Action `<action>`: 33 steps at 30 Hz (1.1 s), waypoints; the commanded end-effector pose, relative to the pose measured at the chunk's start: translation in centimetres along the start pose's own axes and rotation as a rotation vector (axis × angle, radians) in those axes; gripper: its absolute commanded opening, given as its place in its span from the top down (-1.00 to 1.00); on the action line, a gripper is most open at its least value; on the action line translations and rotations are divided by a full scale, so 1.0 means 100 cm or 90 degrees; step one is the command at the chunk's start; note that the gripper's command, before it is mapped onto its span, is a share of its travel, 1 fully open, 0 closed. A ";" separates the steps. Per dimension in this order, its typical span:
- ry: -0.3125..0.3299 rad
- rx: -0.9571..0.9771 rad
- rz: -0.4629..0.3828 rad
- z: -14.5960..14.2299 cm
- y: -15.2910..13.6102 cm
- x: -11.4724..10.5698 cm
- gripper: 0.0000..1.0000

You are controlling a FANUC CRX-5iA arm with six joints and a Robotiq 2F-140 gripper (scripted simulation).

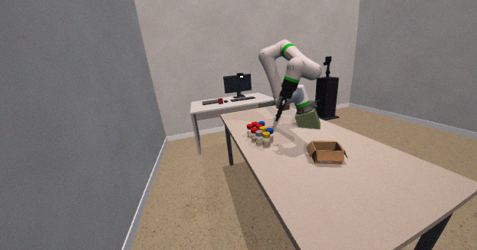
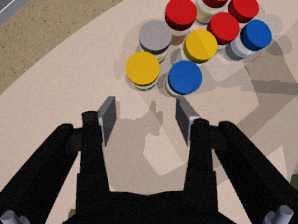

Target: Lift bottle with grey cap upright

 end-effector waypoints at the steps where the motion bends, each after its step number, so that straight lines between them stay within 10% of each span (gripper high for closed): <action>1: 0.001 0.000 0.000 0.000 0.000 -0.001 -0.02; 33: -0.014 -0.166 -0.034 -0.016 0.024 -0.005 -0.02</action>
Point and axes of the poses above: the point where the finger pads meet when closed, its own x axis out along the fingers, its own z axis across the jaws, y = z × x, the point moved 10 cm from there along -x, back along the fingers, and after that the axes turned 6 degrees about x, right-handed, at the moved point
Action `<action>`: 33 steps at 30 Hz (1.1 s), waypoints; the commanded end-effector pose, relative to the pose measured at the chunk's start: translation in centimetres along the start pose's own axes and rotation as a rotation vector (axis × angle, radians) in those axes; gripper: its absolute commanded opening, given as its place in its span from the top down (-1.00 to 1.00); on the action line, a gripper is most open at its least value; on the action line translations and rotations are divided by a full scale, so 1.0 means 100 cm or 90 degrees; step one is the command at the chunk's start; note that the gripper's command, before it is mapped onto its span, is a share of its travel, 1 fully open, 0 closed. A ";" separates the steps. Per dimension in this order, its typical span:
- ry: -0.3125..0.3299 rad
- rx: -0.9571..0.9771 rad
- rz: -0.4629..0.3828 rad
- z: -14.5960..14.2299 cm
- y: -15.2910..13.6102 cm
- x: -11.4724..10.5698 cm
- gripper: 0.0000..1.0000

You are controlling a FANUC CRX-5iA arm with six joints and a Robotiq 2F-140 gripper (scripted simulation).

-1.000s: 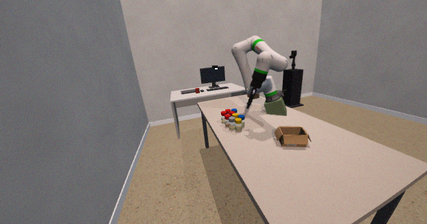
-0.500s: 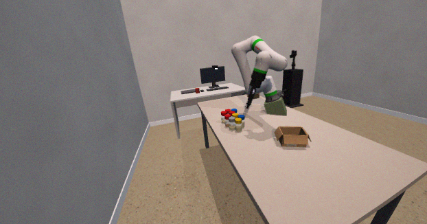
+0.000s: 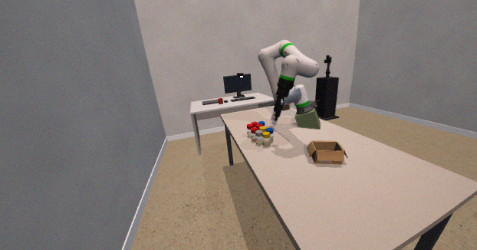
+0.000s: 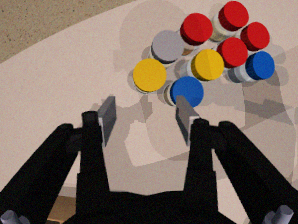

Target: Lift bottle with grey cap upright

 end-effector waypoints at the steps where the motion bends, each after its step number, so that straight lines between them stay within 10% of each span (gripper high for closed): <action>1: -0.001 -0.041 -0.009 -0.003 0.007 -0.002 -0.02; 33: 0.003 -0.273 -0.060 -0.015 0.046 -0.010 -0.02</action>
Point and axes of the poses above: the point where the finger pads meet when closed, its own x axis out along the fingers, its own z axis across the jaws, y = z × x, the point moved 10 cm from there along -x, back along the fingers, and after that the axes turned 6 degrees about x, right-handed, at the moved point
